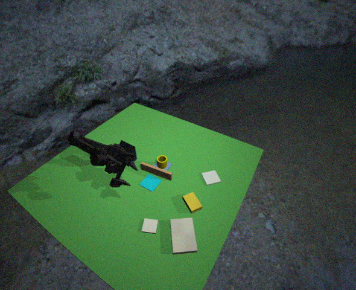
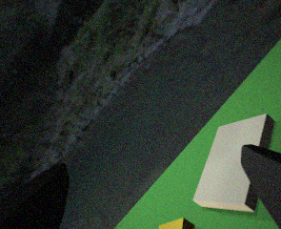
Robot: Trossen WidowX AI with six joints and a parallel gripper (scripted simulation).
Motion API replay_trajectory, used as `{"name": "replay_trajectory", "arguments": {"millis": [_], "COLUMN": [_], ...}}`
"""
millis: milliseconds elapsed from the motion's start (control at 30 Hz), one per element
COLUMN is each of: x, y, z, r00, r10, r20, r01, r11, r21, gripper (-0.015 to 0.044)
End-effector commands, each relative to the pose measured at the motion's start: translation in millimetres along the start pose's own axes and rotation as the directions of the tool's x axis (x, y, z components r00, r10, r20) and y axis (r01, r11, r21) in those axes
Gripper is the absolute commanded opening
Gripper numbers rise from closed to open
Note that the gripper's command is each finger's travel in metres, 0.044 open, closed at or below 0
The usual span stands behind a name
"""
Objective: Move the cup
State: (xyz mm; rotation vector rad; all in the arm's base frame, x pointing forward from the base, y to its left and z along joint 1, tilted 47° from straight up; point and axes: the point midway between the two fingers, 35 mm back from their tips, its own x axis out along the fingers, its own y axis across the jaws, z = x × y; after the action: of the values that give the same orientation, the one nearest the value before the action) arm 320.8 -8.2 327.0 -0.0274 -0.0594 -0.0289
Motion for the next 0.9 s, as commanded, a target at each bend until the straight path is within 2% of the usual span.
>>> {"name": "replay_trajectory", "arguments": {"millis": [0, 133, 267, 367, 467, 567, 667, 767, 867], "x": [1.7, 26.6, 35.1, 27.2, 9.9, -13.4, -38.9, -63.4, -84.7], "y": [1.1, 25.4, 57.6, 79.1, 96.2, 108.5, 115.7, 119.0, 120.6], "z": [-2.9, -62.4, -135.0, -184.8, -228.4, -264.1, -291.1, -309.5, -320.4], "r00": [1.0, 0.96, 0.824, 0.674, 0.503, 0.332, 0.184, 0.075, 0.017], "r10": [0.002, 0.033, 0.046, 0.013, -0.06, -0.17, -0.311, -0.47, -0.629], "r20": [-0.013, -0.278, -0.565, -0.739, -0.862, -0.928, -0.932, -0.88, -0.777], "r01": [-0.002, 0.029, 0.188, 0.358, 0.524, 0.656, 0.742, 0.789, 0.813], "r11": [1.0, 0.976, 0.918, 0.869, 0.814, 0.749, 0.666, 0.567, 0.461], "r21": [0.012, 0.217, 0.348, 0.342, 0.249, 0.098, -0.076, -0.236, -0.356], "gripper": [0.0374, 0.0269, 0.0167, 0.0167, 0.0167, 0.0167, 0.0167, 0.0167, 0.0167]}}
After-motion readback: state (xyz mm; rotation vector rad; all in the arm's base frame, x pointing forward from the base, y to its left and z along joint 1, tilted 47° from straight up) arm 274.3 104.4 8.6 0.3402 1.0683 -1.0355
